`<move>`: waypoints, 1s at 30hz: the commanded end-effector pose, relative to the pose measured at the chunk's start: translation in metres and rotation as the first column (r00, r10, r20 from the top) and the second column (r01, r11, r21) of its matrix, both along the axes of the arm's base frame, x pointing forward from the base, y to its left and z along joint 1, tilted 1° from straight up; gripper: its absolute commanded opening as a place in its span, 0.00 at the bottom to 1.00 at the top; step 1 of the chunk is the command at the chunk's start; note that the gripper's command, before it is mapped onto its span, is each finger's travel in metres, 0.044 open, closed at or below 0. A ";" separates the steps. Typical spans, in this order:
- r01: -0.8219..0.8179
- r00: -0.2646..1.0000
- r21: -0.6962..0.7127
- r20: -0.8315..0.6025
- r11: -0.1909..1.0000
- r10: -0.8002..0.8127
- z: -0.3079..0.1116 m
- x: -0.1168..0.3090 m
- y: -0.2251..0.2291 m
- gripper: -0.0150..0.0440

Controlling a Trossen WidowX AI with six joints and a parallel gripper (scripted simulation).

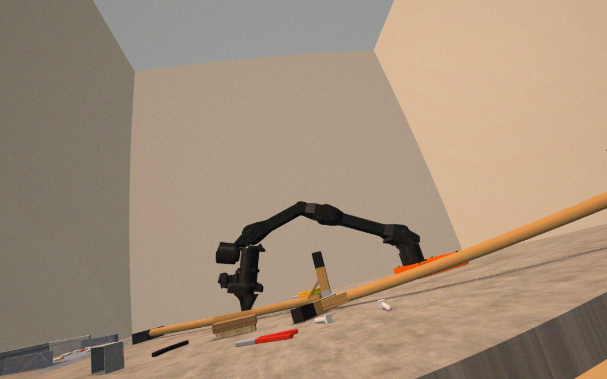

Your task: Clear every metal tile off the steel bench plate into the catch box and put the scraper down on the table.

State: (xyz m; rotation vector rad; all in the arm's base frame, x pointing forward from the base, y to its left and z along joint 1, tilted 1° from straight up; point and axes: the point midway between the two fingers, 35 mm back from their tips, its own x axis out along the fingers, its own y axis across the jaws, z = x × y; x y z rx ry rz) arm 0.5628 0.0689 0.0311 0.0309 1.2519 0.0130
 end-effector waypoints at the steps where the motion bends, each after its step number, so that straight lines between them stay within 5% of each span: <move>1: 0.001 1.000 -0.001 0.007 1.000 -0.001 0.000 0.001 0.005 0.25; 30: -0.017 0.999 0.006 0.031 1.000 0.017 0.000 0.002 0.033 0.25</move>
